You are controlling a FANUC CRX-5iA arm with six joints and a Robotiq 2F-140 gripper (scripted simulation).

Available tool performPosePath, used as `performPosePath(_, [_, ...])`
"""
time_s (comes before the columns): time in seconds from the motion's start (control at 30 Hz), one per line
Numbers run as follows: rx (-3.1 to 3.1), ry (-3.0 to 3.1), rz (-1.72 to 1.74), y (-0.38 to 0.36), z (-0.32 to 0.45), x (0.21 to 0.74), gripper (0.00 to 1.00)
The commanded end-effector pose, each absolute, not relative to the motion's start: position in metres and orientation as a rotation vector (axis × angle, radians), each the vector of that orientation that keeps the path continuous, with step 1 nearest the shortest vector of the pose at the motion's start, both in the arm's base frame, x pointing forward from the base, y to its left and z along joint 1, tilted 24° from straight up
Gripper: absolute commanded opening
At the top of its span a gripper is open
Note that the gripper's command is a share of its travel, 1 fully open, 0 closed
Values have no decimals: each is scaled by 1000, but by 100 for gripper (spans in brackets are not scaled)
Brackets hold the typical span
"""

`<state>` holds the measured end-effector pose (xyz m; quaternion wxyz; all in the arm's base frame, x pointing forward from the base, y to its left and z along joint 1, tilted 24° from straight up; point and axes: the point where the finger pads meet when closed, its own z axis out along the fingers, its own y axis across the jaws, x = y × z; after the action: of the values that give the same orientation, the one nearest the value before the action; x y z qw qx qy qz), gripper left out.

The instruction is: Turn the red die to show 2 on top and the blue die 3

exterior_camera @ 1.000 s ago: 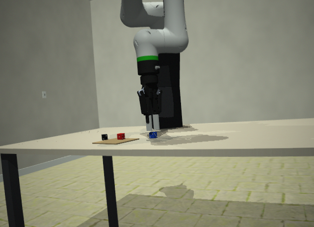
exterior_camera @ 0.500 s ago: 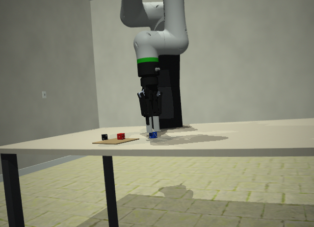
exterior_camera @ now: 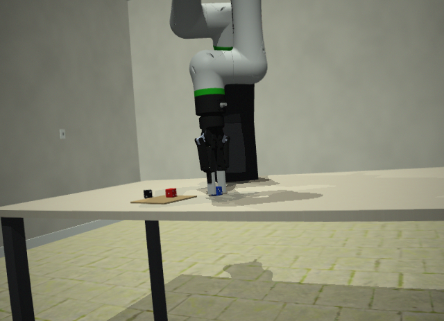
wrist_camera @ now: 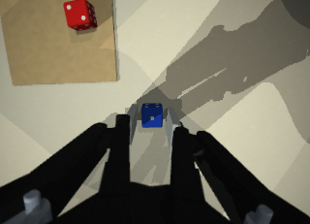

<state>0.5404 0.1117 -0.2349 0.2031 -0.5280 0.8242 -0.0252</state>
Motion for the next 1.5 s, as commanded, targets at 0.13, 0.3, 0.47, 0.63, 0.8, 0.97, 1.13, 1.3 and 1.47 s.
performPosePath(0.13, [-1474, 2300, -71, 112, -236, 541, 25])
performPosePath(0.3, [-1474, 2300, -71, 112, -236, 541, 25])
performPosePath(0.47, [-1474, 2300, -71, 112, -236, 541, 25])
performPosePath(0.63, [-1474, 2300, -71, 112, -236, 541, 25])
performPosePath(0.8, [-1474, 2300, -71, 112, -236, 541, 25])
performPosePath(0.97, [-1474, 2300, -71, 112, -236, 541, 25])
performPosePath(1.13, [-1474, 2300, -71, 112, -236, 541, 25])
performPosePath(1.3, [-1474, 2300, -71, 112, -236, 541, 13])
performPosePath(1.47, [-1474, 2300, -71, 112, -236, 541, 13])
